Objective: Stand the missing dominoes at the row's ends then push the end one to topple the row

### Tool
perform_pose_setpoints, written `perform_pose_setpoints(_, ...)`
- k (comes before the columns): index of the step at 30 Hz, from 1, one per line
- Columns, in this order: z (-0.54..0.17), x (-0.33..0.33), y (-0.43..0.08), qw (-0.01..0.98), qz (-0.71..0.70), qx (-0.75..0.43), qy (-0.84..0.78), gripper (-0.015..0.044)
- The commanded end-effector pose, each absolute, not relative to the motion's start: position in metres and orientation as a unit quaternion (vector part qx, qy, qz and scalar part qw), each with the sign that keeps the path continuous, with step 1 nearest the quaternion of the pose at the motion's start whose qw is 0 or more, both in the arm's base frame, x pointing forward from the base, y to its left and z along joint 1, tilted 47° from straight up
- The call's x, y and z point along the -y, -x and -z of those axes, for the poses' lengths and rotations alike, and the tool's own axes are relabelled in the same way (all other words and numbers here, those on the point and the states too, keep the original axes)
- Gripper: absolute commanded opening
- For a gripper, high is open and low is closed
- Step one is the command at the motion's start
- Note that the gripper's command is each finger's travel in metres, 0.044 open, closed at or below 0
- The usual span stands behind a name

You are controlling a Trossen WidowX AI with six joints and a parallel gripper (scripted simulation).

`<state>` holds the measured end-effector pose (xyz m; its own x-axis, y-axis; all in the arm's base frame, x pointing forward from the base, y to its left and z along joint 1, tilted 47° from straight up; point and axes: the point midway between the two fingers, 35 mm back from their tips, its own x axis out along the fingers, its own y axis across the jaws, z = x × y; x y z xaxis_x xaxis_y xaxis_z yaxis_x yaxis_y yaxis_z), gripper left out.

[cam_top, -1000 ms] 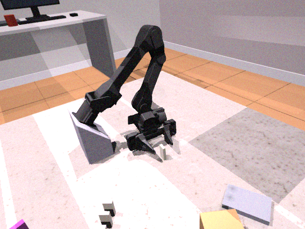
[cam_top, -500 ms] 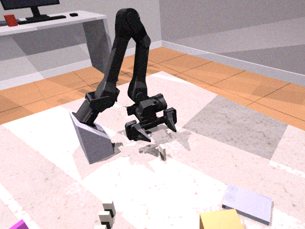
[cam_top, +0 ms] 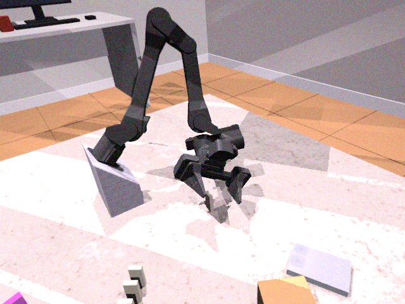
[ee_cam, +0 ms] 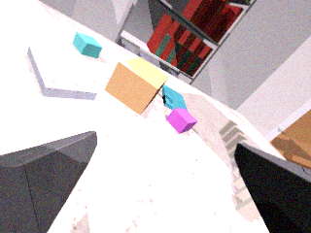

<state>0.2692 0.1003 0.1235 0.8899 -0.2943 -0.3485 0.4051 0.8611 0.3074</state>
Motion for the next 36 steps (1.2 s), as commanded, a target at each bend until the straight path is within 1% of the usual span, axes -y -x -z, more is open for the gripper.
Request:
perform_pose_setpoints(1,-0.124,-0.079,-0.292,0.953,0.165,-0.241,-0.080,0.0440)
perform_pose_setpoints(7,-0.122,-0.045,-0.306,0.920,0.068,-0.377,0.078,0.0440)
perform_pose_setpoints(11,-0.119,-0.040,-0.302,0.897,-0.003,-0.421,0.135,0.0440)
perform_pose_setpoints(16,-0.105,-0.049,-0.273,0.823,-0.210,-0.480,0.220,0.0440)
perform_pose_setpoints(20,-0.110,-0.062,-0.245,0.766,-0.391,-0.453,0.236,0.0440)
perform_pose_setpoints(24,-0.136,-0.076,-0.223,0.739,-0.530,-0.358,0.210,0.0440)
perform_pose_setpoints(27,-0.148,-0.079,-0.218,0.735,-0.569,-0.302,0.209,0.0440)
perform_pose_setpoints(36,-0.149,-0.080,-0.217,0.735,-0.572,-0.299,0.208,0.0440)
